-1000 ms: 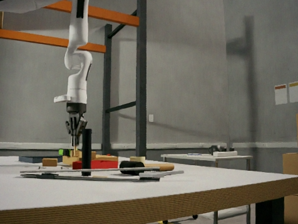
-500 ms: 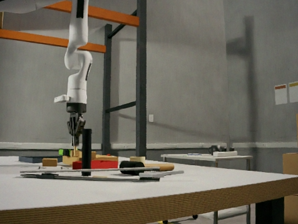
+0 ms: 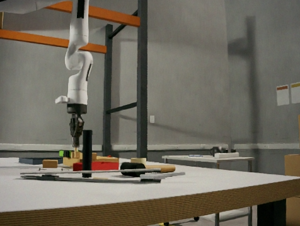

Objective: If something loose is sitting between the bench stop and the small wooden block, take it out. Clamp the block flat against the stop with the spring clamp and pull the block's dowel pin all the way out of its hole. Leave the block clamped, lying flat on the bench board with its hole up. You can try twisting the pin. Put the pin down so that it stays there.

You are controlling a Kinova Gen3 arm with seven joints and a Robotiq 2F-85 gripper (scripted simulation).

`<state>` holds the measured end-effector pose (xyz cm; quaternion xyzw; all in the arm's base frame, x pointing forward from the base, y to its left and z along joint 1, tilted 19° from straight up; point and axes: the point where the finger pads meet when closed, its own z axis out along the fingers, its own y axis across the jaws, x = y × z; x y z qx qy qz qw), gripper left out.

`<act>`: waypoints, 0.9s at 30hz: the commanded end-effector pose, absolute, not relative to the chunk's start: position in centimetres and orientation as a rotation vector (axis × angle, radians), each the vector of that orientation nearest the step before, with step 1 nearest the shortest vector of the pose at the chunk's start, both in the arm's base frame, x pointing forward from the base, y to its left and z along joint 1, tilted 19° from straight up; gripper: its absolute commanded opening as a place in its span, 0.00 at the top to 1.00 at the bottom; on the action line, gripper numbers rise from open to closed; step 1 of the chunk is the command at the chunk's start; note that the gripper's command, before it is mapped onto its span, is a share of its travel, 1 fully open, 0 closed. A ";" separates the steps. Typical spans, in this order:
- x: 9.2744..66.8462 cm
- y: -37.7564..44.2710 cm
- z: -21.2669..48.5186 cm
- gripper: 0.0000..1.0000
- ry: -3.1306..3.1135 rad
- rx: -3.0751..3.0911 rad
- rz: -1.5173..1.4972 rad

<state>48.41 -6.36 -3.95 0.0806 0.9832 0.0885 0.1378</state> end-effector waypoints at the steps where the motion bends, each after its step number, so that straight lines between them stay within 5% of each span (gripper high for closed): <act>1: 48.4 -6.4 -3.9 0.90 2.840 0.284 0.261; 27: 48.4 -6.4 -3.9 0.90 2.798 0.664 0.314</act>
